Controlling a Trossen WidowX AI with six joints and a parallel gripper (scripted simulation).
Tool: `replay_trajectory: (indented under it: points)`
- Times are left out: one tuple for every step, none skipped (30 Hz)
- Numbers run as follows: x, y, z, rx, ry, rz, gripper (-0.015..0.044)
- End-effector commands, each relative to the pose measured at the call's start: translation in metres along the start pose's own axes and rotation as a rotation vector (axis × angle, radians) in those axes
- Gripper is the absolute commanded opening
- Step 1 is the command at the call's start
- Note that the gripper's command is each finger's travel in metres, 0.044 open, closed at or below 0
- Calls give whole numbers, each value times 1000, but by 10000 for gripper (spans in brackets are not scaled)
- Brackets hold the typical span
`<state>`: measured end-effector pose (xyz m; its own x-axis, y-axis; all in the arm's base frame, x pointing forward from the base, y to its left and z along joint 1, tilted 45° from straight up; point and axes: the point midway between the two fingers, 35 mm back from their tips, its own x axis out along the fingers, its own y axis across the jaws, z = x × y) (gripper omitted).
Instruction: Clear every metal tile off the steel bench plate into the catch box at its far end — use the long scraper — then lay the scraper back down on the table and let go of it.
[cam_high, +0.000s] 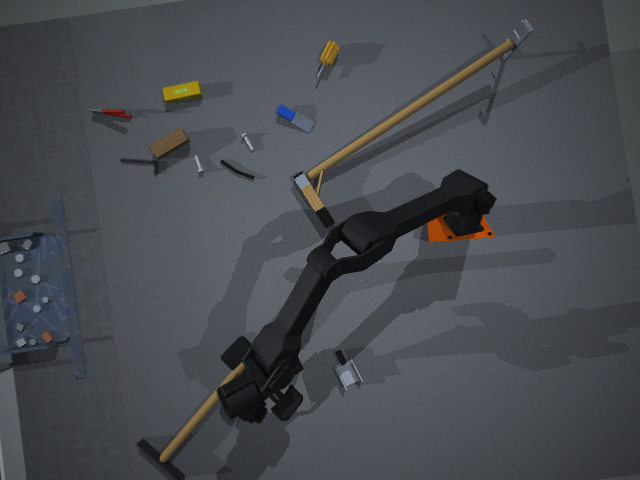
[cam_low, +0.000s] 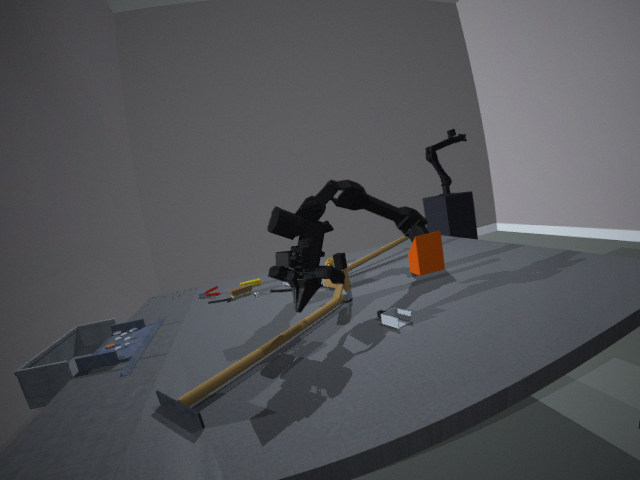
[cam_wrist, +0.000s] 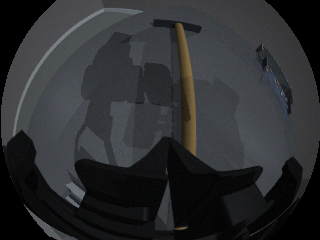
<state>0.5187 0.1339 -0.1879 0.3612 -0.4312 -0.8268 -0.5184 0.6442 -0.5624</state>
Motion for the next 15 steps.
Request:
replay_trajectory:
  points:
    - [12,7,-9,3,44,-5,0]
    - [14,9,-12,2,55,-6,0]
    - [17,11,-14,1,66,-7,0]
    - [20,12,-17,1,77,-8,0]
    - [23,14,-19,0,88,-9,0]
    - [25,16,-22,-1,97,-10,0]
    - [27,17,-23,-2,102,-11,0]
    - [27,17,-23,-2,104,-11,0]
    - [27,17,-23,-2,103,-11,0]
    - [28,17,-24,-2,103,-11,0]
    - [29,17,-24,-2,102,-11,0]
    - [30,17,-25,-2,101,-11,0]
    - [31,17,-25,-2,100,-11,0]
    - [33,17,-26,-2,98,-10,0]
    - [35,17,-27,-2,97,-10,0]
